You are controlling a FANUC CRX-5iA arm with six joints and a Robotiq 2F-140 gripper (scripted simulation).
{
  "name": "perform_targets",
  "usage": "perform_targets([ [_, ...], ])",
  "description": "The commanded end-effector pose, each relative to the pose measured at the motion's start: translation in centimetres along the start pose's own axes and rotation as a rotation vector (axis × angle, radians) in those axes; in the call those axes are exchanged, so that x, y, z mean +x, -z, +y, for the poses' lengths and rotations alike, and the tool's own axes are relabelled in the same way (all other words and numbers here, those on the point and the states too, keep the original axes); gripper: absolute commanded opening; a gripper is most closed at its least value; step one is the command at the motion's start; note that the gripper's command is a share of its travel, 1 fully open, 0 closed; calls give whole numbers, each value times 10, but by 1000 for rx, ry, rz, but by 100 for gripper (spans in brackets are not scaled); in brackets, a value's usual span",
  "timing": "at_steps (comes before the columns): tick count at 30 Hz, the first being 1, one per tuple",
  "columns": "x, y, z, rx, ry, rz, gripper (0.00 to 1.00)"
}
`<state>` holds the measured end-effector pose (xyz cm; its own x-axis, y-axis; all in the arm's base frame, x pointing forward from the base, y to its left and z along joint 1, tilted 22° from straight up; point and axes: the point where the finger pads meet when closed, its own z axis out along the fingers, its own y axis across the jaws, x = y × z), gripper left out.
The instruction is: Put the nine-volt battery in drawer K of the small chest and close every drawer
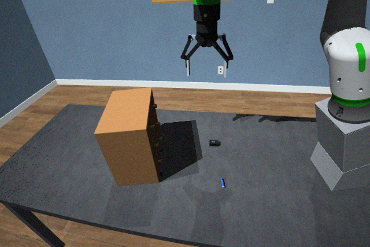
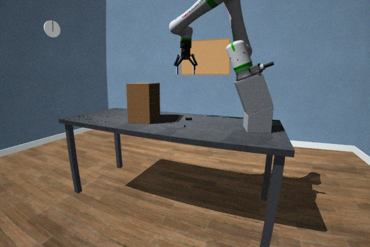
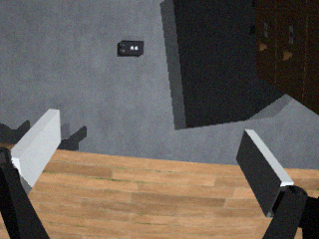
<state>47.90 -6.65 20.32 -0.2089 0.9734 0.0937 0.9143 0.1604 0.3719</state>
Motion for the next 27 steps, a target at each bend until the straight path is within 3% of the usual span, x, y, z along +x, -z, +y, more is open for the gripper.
perform_targets([
  [1, 0, 0, 0, 0, -1, 0, 100],
  [14, 1, -4, 2, 0, -139, -1, 100],
  [27, 4, -20, 11, 1, -713, 0, 100],
])
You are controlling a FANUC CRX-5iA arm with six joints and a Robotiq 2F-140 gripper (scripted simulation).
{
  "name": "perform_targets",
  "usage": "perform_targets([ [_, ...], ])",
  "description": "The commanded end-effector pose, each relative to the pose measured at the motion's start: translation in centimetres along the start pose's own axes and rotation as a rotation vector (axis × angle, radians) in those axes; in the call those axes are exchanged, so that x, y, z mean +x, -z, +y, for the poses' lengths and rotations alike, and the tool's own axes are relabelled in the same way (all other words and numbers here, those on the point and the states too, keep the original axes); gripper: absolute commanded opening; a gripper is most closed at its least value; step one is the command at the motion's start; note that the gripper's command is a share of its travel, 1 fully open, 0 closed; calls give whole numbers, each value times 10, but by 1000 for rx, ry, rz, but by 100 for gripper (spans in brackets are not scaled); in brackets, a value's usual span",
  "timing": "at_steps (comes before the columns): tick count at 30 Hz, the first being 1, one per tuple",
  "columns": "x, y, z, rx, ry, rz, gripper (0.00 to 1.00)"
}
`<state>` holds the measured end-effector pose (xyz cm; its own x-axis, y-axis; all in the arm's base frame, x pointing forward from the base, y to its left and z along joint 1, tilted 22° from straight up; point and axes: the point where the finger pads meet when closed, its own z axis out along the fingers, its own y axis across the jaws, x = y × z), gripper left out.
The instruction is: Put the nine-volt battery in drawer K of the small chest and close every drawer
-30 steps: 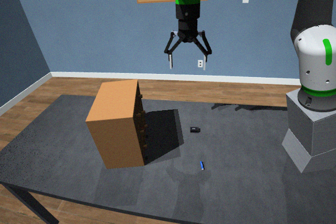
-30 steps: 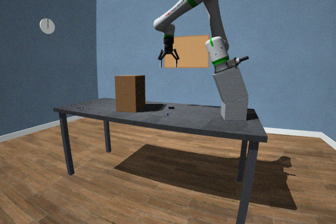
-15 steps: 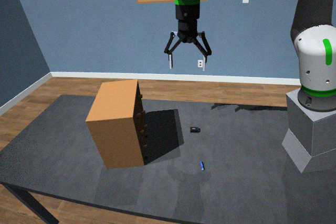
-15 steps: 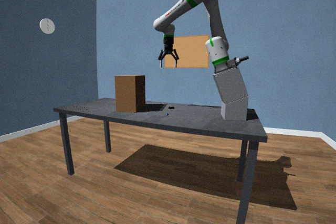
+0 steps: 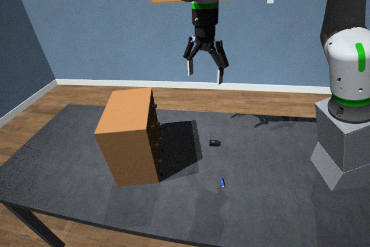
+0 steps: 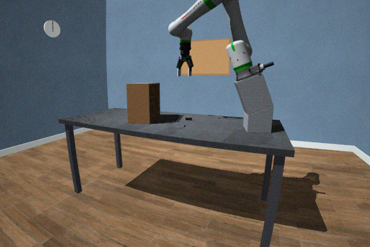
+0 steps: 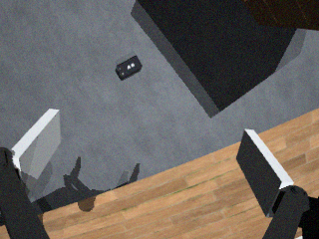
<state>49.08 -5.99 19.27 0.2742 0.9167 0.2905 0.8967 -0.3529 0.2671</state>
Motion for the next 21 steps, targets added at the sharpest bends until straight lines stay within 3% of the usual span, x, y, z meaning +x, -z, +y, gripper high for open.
perform_targets([
  [1, 3, -5, 2, -8, -183, -23, 100],
  [3, 4, -10, 3, -10, -362, -24, 100],
  [16, 19, -44, 13, 3, -971, 16, 100],
  [18, 19, -44, 13, 3, -971, 16, 100],
  [19, 21, -47, 13, 6, -1111, 21, 100],
  [21, 23, -52, 14, 10, -1191, 28, 100],
])
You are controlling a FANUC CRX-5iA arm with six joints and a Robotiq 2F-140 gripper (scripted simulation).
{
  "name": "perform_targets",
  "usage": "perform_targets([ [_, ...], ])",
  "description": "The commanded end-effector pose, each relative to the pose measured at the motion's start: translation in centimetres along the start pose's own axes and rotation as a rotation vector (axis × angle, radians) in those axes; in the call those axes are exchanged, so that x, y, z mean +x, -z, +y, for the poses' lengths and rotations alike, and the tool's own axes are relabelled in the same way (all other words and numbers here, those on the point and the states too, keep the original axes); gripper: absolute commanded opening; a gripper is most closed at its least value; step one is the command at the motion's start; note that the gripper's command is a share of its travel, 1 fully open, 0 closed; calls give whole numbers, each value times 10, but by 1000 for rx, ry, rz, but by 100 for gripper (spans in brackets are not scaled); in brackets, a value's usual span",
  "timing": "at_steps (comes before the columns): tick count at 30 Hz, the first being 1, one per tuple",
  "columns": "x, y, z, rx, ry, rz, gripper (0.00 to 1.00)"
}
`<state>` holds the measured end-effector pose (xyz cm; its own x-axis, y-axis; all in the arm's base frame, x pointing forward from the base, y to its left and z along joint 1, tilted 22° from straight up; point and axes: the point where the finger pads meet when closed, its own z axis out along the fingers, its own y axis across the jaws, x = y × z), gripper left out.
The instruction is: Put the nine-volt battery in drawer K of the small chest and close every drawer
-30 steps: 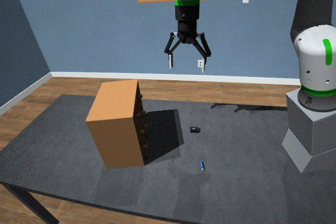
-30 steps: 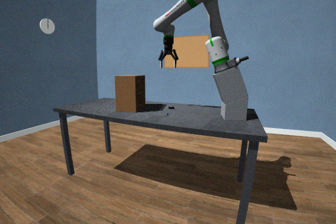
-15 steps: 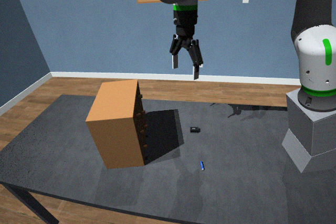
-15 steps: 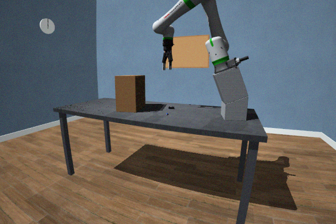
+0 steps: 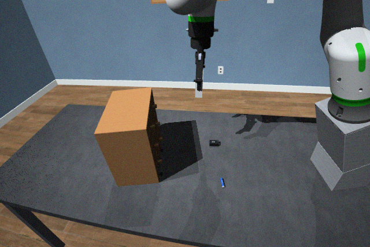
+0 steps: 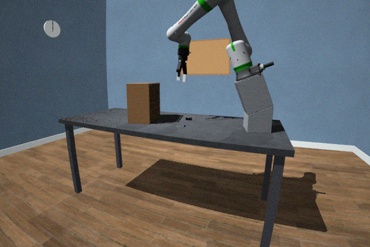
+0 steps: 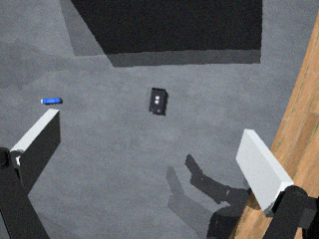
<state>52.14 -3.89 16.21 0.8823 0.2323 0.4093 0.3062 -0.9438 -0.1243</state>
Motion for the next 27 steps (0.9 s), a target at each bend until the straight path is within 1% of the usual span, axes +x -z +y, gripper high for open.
perform_targets([
  [1, 6, -13, -2, -23, -278, 0, 100],
  [12, 16, -43, -10, 12, -808, 24, 100],
  [14, 16, -43, -10, 12, -808, 24, 100],
  [15, 17, -45, -10, 21, -950, 28, 100],
  [27, 23, -64, -16, 65, -1511, 38, 100],
])
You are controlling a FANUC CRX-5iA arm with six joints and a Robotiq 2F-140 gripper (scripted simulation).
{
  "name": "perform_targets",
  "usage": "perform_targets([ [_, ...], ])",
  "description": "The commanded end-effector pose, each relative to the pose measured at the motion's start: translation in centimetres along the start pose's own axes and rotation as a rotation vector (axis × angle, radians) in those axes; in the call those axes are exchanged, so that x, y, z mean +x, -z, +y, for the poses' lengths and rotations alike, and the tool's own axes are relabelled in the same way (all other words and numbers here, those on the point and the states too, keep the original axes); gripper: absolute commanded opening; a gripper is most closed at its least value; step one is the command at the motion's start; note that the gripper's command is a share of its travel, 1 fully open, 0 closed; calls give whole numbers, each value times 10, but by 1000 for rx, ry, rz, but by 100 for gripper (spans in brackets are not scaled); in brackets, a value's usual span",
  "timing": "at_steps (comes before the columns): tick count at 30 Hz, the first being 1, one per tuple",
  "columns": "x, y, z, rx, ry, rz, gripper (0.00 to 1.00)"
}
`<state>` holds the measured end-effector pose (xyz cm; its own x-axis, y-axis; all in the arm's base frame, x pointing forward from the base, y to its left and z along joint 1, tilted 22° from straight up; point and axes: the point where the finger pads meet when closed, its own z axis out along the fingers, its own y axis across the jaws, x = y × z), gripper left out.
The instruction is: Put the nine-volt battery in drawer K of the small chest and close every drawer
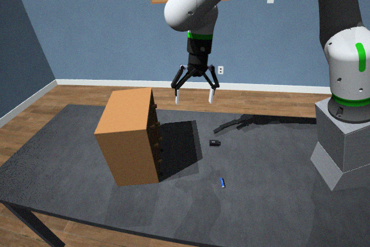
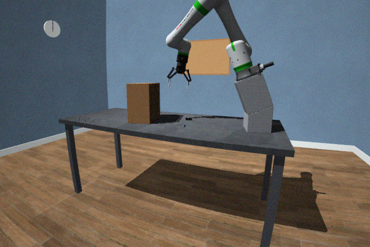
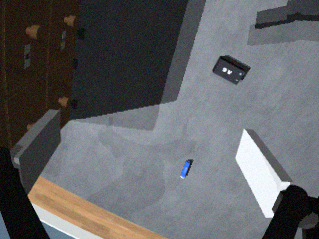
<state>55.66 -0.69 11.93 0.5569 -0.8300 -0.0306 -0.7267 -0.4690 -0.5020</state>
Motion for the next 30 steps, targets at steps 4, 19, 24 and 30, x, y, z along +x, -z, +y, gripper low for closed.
perform_targets([
  [4, -1, -8, -2, -5, -325, 34, 100],
  [19, -2, -11, -3, 16, -1102, 54, 100],
  [24, -2, -12, -4, 10, -1306, 73, 100],
  [30, -1, -14, -6, 5, -1554, 115, 100],
])
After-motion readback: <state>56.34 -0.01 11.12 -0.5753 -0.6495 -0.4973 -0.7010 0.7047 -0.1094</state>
